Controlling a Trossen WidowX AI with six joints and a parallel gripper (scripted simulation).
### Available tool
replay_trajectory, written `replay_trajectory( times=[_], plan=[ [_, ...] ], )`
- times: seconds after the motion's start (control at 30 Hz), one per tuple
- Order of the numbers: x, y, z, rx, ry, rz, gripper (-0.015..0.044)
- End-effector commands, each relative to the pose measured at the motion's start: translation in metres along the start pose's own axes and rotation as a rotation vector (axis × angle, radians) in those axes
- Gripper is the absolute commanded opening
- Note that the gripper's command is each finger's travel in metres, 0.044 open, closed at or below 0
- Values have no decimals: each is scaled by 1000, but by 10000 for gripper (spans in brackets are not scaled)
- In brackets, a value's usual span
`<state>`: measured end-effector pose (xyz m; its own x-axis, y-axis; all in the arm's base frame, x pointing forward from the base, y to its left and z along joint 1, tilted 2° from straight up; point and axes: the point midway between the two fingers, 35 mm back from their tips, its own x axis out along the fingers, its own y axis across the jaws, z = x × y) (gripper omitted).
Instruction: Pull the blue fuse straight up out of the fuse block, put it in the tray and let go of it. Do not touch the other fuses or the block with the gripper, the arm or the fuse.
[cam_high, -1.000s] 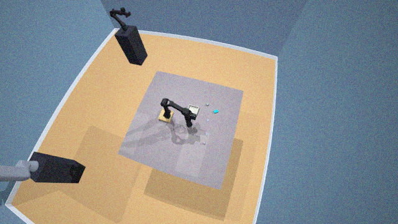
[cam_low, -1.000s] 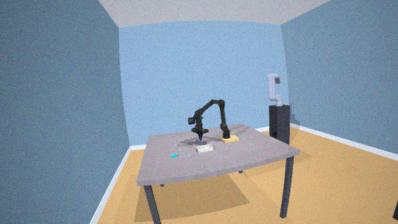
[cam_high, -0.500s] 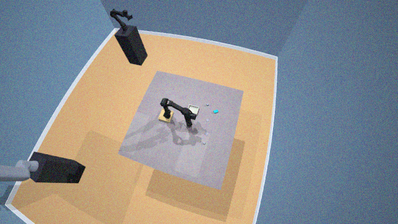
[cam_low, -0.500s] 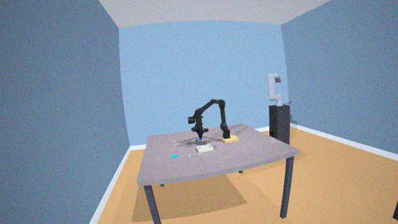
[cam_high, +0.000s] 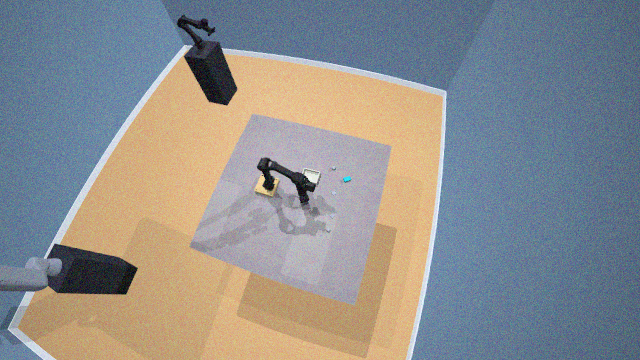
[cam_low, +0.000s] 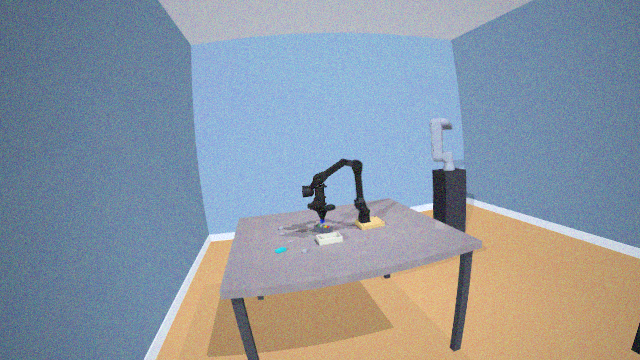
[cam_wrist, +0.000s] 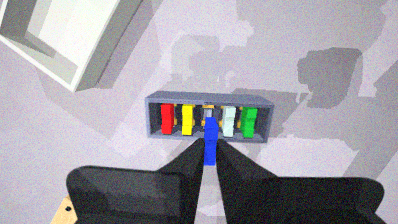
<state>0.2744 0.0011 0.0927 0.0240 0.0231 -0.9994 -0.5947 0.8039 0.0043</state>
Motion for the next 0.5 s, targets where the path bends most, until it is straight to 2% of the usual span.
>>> replay_trajectory(
  times=[0.0, 0.3, 0.47],
  plan=[
    [-8, 0, 2, -3, -9, 0, 0],
    [-16, 0, 2, -3, -9, 0, 0],
    [-17, 14, 19, -3, -10, 1, 0]
  ],
)
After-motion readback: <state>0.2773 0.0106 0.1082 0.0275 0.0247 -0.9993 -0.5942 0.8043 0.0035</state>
